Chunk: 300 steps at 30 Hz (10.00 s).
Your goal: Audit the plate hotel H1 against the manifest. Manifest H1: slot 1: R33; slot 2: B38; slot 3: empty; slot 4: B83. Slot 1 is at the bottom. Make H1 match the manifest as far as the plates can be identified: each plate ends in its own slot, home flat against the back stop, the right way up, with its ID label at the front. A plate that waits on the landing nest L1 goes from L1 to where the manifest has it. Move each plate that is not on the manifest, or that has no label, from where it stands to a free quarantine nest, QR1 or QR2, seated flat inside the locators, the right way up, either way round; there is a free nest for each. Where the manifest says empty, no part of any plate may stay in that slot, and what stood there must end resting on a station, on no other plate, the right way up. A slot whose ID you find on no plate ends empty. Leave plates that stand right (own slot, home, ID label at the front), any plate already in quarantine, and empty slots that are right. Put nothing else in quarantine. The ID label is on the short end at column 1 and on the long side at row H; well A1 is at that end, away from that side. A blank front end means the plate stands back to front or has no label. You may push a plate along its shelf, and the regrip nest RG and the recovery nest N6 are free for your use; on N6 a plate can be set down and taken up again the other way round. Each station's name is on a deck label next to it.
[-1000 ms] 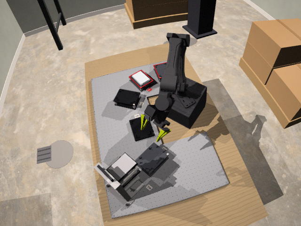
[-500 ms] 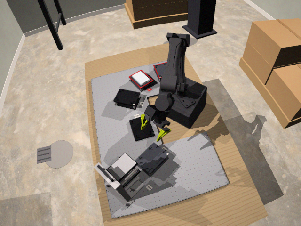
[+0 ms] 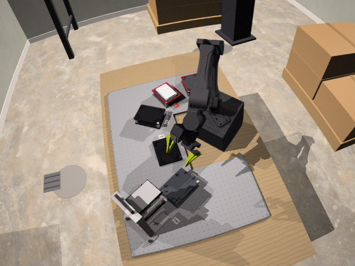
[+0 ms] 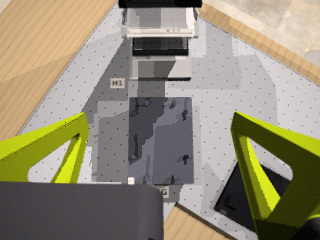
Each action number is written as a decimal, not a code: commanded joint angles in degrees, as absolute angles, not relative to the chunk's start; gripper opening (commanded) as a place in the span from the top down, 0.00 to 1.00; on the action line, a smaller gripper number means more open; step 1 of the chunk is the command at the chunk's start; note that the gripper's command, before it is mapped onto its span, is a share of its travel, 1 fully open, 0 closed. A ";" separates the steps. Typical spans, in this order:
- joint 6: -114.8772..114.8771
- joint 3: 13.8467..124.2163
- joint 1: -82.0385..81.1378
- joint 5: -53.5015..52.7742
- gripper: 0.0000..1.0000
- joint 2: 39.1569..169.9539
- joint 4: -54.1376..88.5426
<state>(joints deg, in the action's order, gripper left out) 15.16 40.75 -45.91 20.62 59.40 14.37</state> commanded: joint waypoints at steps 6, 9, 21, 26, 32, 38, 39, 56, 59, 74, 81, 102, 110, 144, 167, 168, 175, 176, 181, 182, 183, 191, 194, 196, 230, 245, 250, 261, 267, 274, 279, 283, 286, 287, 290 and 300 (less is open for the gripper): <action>14.42 42.63 -44.68 19.85 0.00 61.80 12.52; 14.10 42.95 -44.13 19.38 0.00 62.98 11.54; 12.97 44.37 -42.20 17.78 0.00 67.55 7.99; 12.69 44.92 -41.67 17.32 0.00 68.92 7.09; 12.20 45.87 -40.82 16.60 0.00 71.30 5.51; 11.76 46.92 -40.03 15.94 0.00 73.66 4.05; 11.76 46.92 -40.03 15.94 0.00 73.66 4.05; 10.80 49.76 -38.33 14.51 0.00 79.35 0.91; 10.74 50.35 -38.08 14.29 0.00 80.28 0.60; 10.75 50.28 -38.15 14.20 0.00 81.20 0.41; 10.75 50.28 -38.15 14.20 0.00 81.20 0.41; 10.75 50.28 -38.15 14.20 0.00 81.20 0.41; 10.75 50.28 -38.15 14.20 0.00 81.20 0.41; 11.70 45.16 -39.92 15.56 0.00 76.60 0.65; 11.61 39.83 -39.44 15.74 0.00 80.68 -7.72; 11.59 39.63 -39.39 15.71 0.00 80.94 -8.18; 11.48 38.44 -39.10 15.54 0.00 82.57 -11.01; 11.48 38.44 -39.10 15.54 0.00 82.57 -11.01; 11.39 37.52 -39.05 15.39 0.00 84.04 -13.39; 11.38 37.35 -39.04 15.36 0.00 84.34 -13.87; 11.37 37.17 -39.02 15.34 0.00 84.65 -14.36; 10.76 41.94 -38.22 14.41 0.00 87.11 -14.13; 10.84 42.31 -38.22 14.37 0.00 87.41 -13.28; 10.59 43.03 -37.90 14.14 0.00 88.02 -13.01; 10.49 44.77 -37.67 13.80 0.00 89.37 -13.31; 10.49 44.77 -37.67 13.80 0.00 89.37 -13.31; 10.49 44.77 -37.67 13.80 0.00 89.37 -13.31; 10.49 44.77 -37.67 13.80 0.00 89.37 -13.31; 10.49 44.77 -37.67 13.80 0.00 89.37 -13.31; 10.92 42.04 -38.64 14.48 0.00 87.22 -12.90; 11.05 40.90 -38.94 14.74 0.00 86.37 -13.97; 11.44 39.41 -39.36 15.09 0.00 85.23 -14.43; 11.62 38.30 -39.69 15.37 0.00 84.37 -14.66; 11.68 37.94 -39.80 15.46 0.00 84.08 -14.71; 11.57 37.24 -39.68 15.54 0.00 86.48 -16.17; 11.41 36.05 -39.18 15.41 0.00 89.14 -20.02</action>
